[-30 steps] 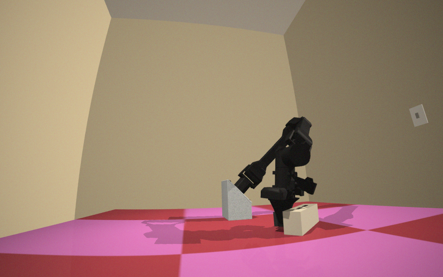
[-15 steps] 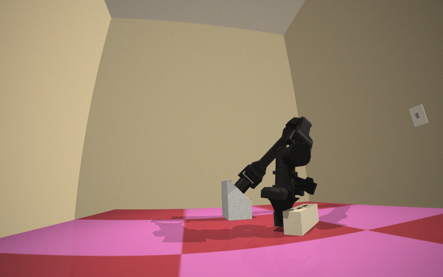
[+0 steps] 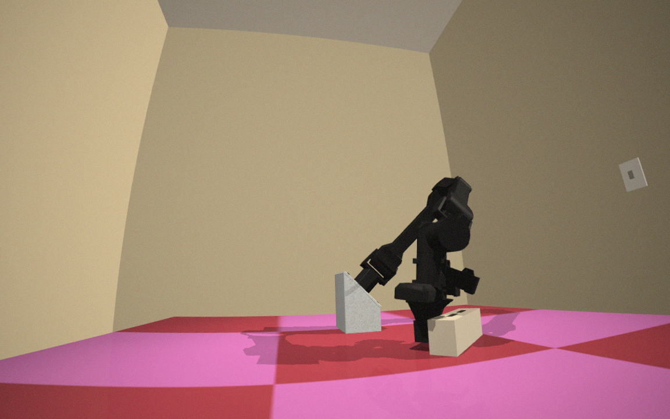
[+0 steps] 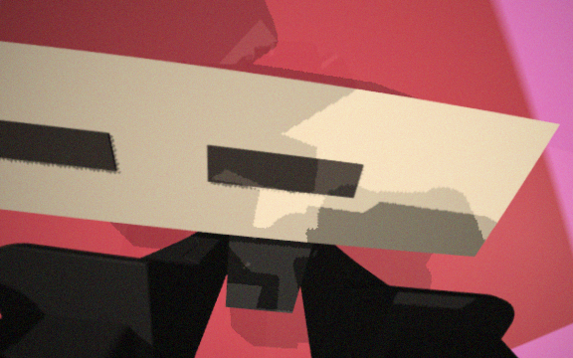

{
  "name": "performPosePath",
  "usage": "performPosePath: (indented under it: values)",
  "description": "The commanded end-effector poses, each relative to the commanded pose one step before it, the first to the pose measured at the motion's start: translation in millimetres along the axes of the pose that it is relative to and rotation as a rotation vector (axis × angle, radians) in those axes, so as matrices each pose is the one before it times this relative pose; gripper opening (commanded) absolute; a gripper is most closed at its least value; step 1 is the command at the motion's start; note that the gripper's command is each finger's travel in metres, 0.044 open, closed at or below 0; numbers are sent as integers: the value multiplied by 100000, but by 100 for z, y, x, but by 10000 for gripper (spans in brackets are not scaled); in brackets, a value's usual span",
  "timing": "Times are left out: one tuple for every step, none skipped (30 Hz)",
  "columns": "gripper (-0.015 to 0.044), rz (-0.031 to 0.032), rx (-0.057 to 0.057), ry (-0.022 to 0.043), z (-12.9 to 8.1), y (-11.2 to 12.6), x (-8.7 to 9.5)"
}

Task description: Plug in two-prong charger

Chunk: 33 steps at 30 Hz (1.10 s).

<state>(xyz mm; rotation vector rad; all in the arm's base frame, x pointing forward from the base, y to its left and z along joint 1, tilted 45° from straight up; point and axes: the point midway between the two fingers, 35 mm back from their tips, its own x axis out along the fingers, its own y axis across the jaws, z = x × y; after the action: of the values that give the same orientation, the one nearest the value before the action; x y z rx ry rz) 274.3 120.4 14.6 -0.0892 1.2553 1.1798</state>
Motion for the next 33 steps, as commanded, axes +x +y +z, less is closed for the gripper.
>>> performPosePath:
  values:
    - [0, -42, -2391, -4194, 1189, -23, -564]
    - [0, 0, 0, 0, -12, 1, 5]
    - [0, 1, 0, 0, -12, 1, 6]
    - [0, 1, 0, 0, -12, 1, 6]
    - [0, 1, 0, 0, -11, 1, 7]
    - [0, 1, 0, 0, -11, 1, 8]
    - [0, 1, 0, 0, -10, 1, 8]
    - [0, 1, 0, 0, -10, 1, 9]
    - [0, 1, 0, 0, -10, 1, 9]
    - [0, 1, 0, 0, -9, 1, 10]
    - [0, 1, 0, 0, -9, 1, 10]
    - [0, 1, 0, 0, -8, 1, 10]
    - [0, 1, 0, 0, -8, 1, 11]
    - [0, 1, 0, 0, -7, 1, 11]
    - [0, 1, 0, 0, -7, 1, 11]
    - [0, 1, 0, 0, -7, 1, 11]
    - [0, 1, 0, 0, -6, 1, 12]
    - [0, 1, 0, 0, -6, 1, 12]
    - [0, 1, 0, 0, -6, 0, 12]
    - [0, 1, 0, 0, -5, 0, 12]
    - [0, 1, 0, 0, -5, 0, 12]
    - [0, 1, 0, 0, -5, 0, 12]
    - [0, 1, 0, 0, -5, 0, 13]
    - [0, 1, 0, 0, -4, 0, 13]
    - [0, 1, 0, 0, -4, 0, 13]
    - [0, 1, 0, 0, -4, 0, 13]
    - [0, 0, 0, 0, -4, 0, 13]
    - [0, 0, 0, 0, -4, 0, 13]
    - [0, 0, 0, 0, -4, 0, 13]
    - [0, 0, 0, 0, -4, 0, 13]
    - [0, 0, 0, 0, -4, 0, 13]
    - [0, 0, 0, 0, -4, 0, 13]
    - [0, 0, 0, 0, -3, 0, 13]
